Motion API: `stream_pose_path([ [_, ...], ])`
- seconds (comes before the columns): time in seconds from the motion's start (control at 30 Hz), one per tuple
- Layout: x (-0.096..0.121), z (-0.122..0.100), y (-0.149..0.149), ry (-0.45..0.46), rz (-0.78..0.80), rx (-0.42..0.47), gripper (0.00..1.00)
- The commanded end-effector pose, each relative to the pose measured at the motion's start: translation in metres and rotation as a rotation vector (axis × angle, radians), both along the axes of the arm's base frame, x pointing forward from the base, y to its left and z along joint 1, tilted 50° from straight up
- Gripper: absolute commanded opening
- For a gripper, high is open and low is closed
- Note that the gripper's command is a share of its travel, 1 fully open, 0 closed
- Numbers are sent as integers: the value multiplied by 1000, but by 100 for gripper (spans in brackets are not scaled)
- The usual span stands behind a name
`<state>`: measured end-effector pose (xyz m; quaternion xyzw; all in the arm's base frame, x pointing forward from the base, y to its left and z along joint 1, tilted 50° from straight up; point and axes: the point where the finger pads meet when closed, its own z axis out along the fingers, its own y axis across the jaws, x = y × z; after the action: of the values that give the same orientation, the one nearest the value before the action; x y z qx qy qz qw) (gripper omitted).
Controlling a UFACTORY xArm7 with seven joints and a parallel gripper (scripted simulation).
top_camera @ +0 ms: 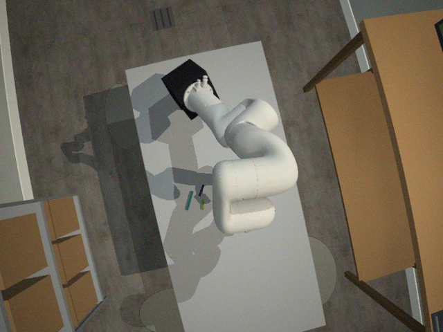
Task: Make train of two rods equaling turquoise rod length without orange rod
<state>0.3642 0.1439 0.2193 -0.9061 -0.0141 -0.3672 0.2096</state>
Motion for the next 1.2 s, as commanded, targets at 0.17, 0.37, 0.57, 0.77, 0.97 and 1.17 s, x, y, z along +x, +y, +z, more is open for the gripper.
stream_pose_path([
  [0.17, 18, -16, 11, -3, 1, 2, 4],
  [0.37, 29, -27, 17, -3, 1, 2, 4],
  [0.57, 44, -41, 27, -3, 1, 2, 4],
  [0.77, 53, -50, 32, -3, 1, 2, 4],
  [0.97, 55, -51, 33, -3, 1, 2, 4],
  [1.17, 55, -51, 33, -3, 1, 2, 4],
])
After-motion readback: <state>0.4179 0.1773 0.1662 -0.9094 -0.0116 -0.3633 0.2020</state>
